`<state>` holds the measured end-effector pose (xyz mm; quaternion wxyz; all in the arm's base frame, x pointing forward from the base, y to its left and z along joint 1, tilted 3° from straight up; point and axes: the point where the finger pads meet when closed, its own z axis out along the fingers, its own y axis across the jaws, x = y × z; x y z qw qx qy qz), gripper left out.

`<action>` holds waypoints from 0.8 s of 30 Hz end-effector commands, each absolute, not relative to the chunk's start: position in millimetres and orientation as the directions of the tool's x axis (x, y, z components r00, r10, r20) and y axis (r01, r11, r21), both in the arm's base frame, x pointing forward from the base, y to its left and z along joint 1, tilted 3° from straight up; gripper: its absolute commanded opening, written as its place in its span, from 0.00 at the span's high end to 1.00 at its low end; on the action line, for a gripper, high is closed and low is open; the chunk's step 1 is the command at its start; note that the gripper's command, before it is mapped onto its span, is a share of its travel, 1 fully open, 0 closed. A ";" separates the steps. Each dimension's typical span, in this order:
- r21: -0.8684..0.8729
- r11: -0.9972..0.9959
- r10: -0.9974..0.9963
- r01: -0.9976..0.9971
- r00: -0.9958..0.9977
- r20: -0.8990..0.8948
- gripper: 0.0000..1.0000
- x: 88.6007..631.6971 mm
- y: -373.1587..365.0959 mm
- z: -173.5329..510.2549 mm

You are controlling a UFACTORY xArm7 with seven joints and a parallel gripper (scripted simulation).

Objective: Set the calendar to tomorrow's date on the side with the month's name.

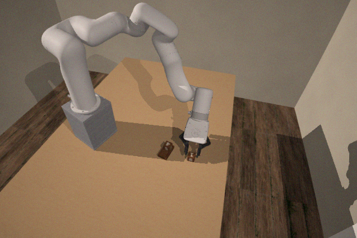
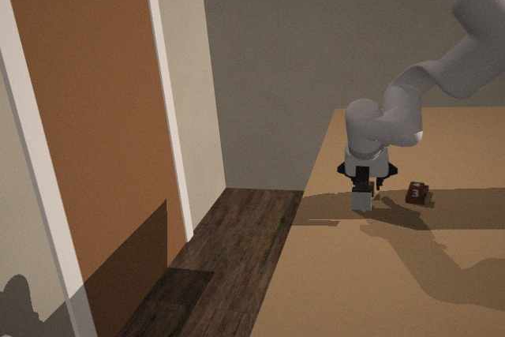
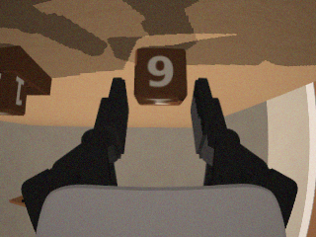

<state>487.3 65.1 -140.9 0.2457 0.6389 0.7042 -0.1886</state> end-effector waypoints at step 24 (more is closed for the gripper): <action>0.052 0.113 0.808 0.992 -0.061 -0.586 0.51 489.7 65.6 -150.7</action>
